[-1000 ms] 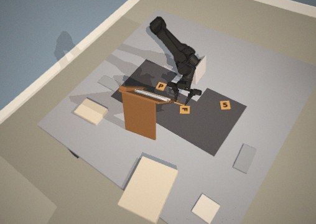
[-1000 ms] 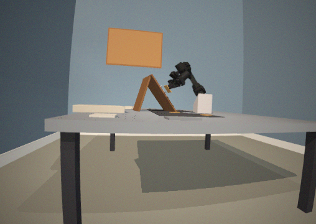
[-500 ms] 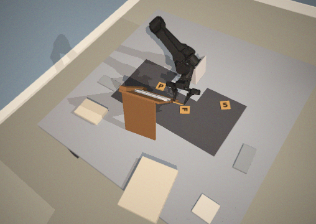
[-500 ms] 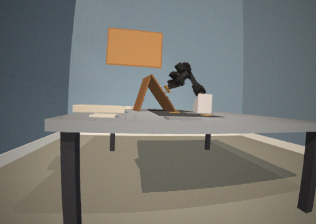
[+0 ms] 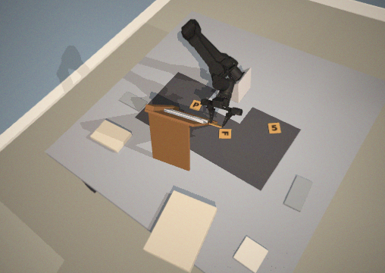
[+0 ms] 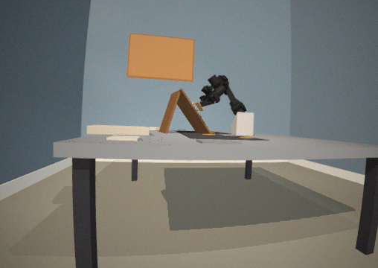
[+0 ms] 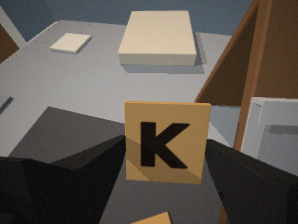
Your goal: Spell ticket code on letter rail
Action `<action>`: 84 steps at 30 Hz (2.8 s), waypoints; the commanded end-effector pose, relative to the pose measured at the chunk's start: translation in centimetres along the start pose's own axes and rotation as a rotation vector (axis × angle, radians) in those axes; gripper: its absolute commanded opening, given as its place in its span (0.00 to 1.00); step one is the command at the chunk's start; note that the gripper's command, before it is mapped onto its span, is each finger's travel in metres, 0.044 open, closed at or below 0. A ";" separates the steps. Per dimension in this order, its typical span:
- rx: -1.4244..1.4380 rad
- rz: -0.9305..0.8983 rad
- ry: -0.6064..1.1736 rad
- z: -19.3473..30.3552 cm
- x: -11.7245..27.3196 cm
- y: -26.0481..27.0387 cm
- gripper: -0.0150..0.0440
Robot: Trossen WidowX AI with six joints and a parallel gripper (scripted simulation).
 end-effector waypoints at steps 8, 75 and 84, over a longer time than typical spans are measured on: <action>0.002 -0.003 -0.001 0.0 0.1 -0.7 0.25; 0.003 -0.002 -0.001 -0.6 0.1 -4.0 0.25; 0.004 -0.002 -0.001 -0.7 0.1 -4.5 0.25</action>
Point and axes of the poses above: the point midway between the two fingers, 35 mm back from their tips, its own x axis back along the fingers, its own y axis across the jaws, z = x × y, the point moved 8 cm from there along x, back along the fingers, and after that the axes turned 11 degrees about -x, right-handed, at the moved point
